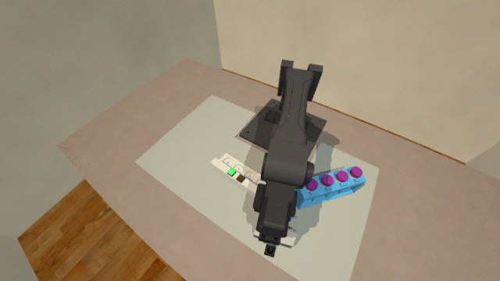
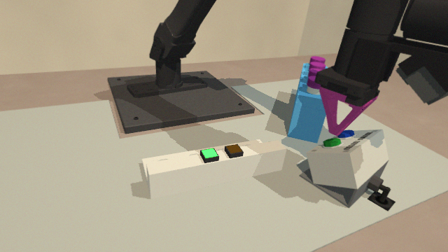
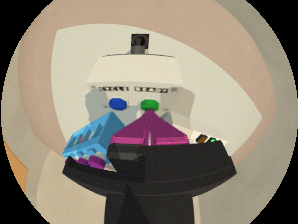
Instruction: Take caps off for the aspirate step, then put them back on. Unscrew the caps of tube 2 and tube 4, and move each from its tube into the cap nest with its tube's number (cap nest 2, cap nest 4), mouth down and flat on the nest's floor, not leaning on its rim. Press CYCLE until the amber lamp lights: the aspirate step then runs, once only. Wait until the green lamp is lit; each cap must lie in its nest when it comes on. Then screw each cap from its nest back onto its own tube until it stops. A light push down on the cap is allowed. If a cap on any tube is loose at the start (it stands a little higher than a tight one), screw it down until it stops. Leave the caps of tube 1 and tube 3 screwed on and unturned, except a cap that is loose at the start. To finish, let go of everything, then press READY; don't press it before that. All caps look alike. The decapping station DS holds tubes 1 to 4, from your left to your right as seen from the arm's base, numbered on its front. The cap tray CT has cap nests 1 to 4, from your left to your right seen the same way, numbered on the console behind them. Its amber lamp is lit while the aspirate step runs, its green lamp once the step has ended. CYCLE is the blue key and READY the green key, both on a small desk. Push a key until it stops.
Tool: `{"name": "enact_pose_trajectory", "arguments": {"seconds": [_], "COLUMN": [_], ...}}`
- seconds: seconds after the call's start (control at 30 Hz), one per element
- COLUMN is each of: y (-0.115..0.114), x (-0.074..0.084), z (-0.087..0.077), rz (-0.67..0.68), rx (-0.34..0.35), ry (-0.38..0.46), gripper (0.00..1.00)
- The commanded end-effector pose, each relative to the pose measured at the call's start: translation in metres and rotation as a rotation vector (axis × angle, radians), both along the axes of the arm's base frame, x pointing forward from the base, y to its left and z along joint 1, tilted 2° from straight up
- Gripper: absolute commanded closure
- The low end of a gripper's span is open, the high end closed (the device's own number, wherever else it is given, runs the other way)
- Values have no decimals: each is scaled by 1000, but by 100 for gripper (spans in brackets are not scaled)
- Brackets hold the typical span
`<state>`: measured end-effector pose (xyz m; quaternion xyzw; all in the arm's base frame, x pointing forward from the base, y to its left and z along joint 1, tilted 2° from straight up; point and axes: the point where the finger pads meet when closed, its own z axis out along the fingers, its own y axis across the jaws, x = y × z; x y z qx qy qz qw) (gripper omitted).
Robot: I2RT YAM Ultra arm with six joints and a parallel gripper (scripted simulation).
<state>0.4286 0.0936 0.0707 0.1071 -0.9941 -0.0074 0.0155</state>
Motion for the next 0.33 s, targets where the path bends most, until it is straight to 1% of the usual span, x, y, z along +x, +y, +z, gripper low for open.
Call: {"name": "enact_pose_trajectory", "arguments": {"seconds": [0.0,0.3], "y": [1,1], "x": [1,1], "z": [5,1], "rz": [4,4], "rx": [3,3], "ry": [-14,-14], "gripper": [100,100]}}
